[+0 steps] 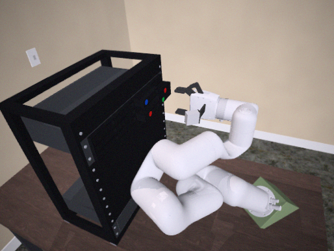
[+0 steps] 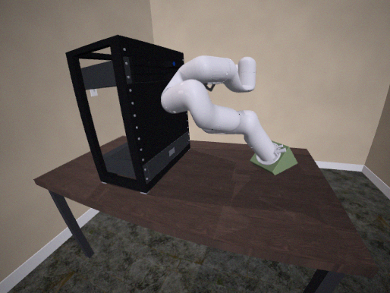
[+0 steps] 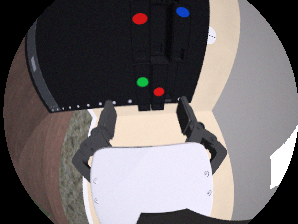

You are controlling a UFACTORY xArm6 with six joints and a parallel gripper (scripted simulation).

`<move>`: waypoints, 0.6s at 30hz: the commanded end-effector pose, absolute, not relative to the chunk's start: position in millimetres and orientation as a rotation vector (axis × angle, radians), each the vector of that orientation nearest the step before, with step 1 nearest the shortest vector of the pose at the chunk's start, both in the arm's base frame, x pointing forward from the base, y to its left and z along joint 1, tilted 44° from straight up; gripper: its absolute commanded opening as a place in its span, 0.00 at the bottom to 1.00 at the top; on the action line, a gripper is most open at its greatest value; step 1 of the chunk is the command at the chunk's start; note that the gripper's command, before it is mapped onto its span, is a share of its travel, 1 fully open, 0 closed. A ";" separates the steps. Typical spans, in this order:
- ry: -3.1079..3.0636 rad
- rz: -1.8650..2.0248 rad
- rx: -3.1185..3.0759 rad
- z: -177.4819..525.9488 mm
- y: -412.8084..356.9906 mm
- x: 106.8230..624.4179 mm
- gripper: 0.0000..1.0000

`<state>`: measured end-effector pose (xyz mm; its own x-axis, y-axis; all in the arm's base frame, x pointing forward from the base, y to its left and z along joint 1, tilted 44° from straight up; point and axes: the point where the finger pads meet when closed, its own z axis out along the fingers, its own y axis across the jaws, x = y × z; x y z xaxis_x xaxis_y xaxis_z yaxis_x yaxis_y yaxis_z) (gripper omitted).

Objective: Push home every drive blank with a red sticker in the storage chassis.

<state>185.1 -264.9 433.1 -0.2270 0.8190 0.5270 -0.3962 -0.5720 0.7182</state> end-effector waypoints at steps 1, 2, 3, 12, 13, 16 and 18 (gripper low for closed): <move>0.574 1.897 1.183 430.1 -273.2 188.0 1.00; 0.574 1.897 1.183 429.4 -274.0 188.4 1.00; 0.574 1.897 1.183 429.0 -274.5 188.6 1.00; 0.574 1.897 1.183 428.7 -275.0 188.7 1.00; 0.574 1.897 1.183 428.7 -275.0 188.7 1.00; 0.574 1.897 1.183 428.7 -275.0 188.7 1.00; 0.574 1.897 1.183 428.7 -275.0 188.7 1.00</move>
